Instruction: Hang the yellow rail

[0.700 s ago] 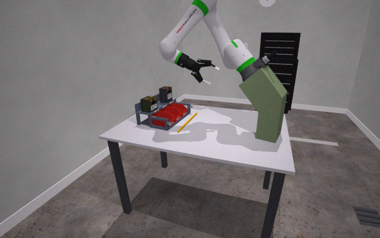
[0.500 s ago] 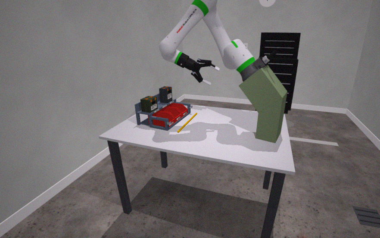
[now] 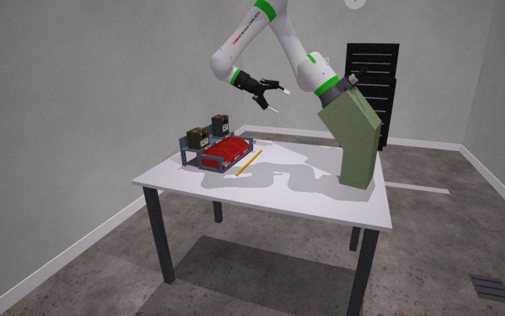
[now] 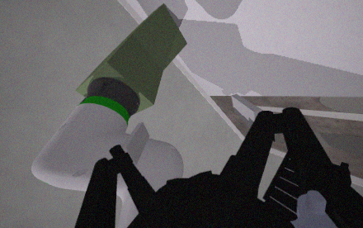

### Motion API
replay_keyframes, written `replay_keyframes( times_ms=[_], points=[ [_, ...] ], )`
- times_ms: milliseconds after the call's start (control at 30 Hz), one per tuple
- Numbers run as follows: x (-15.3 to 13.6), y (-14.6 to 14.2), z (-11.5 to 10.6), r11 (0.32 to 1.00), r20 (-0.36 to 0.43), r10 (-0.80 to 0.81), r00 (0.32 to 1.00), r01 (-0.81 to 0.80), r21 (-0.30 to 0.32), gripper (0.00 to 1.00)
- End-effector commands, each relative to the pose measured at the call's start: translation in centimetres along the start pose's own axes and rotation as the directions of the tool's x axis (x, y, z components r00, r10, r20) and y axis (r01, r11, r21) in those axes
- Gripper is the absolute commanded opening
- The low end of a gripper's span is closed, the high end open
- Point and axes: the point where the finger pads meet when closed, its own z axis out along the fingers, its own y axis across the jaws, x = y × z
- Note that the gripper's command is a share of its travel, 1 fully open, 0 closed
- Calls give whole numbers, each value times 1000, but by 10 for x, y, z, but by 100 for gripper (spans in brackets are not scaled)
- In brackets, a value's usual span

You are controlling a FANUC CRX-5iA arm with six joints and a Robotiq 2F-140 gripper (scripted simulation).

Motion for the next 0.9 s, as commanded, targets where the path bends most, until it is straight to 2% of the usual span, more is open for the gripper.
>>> replay_keyframes(
  times_ms=[0, 400, 567, 867],
  points=[
    [12, 17, -20, 991, -53, 136, 989, -136, 1, 100],
    [12, 17, -20, 991, -53, 136, 989, -136, 1, 100],
    [26, 42, -46, 948, -124, 317, 940, -316, 21, 100],
    [26, 42, -46, 948, -124, 317, 940, -316, 21, 100]
  ],
)
